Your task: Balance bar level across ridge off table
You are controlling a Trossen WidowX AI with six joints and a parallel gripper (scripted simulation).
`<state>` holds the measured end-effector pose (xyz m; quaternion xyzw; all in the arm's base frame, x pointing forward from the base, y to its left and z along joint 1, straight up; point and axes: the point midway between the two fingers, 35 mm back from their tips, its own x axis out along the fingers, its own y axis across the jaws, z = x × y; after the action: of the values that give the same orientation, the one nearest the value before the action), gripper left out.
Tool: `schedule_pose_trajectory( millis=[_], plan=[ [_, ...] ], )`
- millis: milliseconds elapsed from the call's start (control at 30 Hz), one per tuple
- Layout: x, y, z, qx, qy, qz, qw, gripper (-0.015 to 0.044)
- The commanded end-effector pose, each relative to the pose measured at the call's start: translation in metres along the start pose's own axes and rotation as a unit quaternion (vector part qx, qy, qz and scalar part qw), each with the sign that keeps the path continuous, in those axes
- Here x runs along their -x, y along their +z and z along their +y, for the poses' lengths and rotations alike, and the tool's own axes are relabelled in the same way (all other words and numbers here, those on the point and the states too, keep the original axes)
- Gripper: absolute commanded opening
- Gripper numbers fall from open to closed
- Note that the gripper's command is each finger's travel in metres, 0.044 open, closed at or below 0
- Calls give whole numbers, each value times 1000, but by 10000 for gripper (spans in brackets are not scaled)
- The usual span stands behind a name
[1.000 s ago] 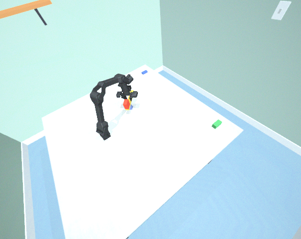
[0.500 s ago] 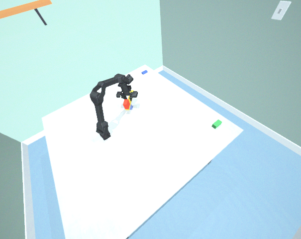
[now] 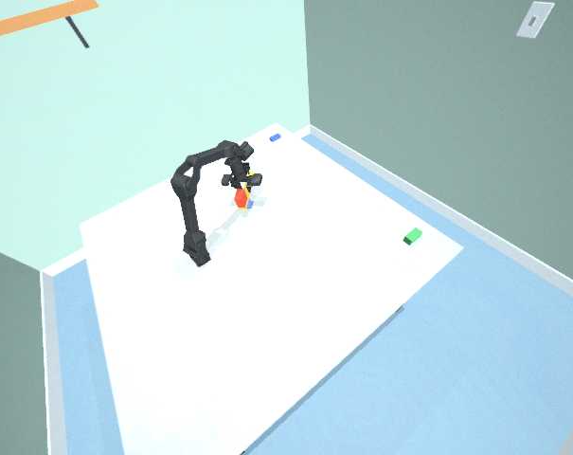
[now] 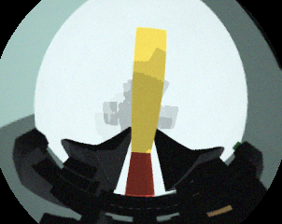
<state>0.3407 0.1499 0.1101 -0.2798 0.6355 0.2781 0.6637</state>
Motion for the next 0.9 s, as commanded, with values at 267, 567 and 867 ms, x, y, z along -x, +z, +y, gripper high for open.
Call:
schedule_pose_trajectory(
  millis=[267, 567, 867],
  plan=[
    [-2, 0, 0, -1, 1, -1, 1000, 0],
    [-3, 0, 0, -1, 1, -1, 1000, 0],
    [-4, 0, 1, -1, 1, -1, 1000, 0]
  ],
)
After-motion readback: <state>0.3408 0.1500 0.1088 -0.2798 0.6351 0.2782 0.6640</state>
